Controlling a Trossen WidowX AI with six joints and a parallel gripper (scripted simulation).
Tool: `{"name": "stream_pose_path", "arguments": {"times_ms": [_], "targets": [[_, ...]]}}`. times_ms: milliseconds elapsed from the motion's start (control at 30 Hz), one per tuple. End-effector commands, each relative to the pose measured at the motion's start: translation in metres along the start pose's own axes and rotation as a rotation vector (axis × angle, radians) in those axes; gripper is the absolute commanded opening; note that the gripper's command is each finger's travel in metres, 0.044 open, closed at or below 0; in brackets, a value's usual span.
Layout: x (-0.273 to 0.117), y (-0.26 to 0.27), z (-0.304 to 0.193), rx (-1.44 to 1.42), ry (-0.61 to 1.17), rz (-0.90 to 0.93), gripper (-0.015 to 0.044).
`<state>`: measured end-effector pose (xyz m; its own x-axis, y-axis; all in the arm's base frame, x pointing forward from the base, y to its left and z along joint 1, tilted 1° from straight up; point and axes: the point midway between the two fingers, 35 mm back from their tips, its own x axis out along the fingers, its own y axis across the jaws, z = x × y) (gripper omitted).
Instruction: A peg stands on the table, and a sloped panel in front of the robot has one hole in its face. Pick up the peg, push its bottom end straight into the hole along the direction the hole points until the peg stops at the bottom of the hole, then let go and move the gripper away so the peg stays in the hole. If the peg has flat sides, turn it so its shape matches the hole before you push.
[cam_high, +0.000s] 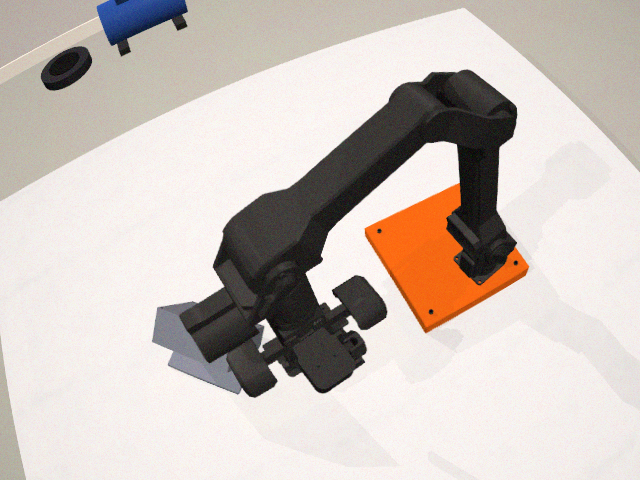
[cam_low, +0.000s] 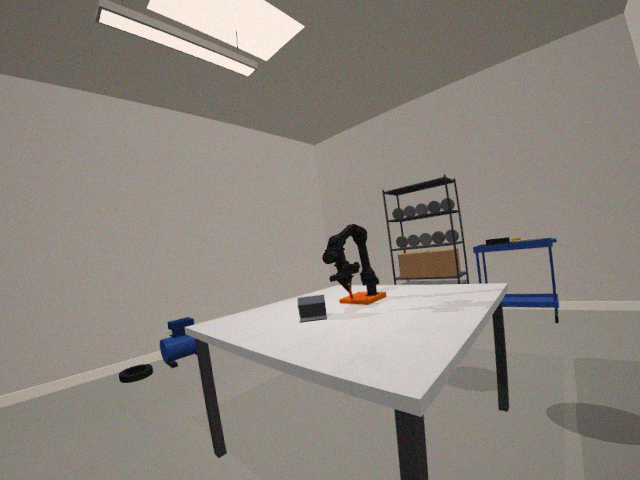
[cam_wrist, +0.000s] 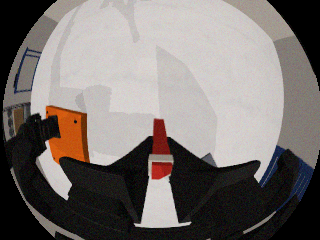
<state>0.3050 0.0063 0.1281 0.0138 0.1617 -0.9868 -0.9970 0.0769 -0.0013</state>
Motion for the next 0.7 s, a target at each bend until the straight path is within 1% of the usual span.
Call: {"name": "stream_pose_path", "arguments": {"times_ms": [0, 667], "targets": [[-0.001, -0.003, -0.002, 0.009, -0.020, -0.007, 0.0000], [-0.002, -0.008, -0.022, 0.089, -0.100, -0.017, 0.0000]]}}
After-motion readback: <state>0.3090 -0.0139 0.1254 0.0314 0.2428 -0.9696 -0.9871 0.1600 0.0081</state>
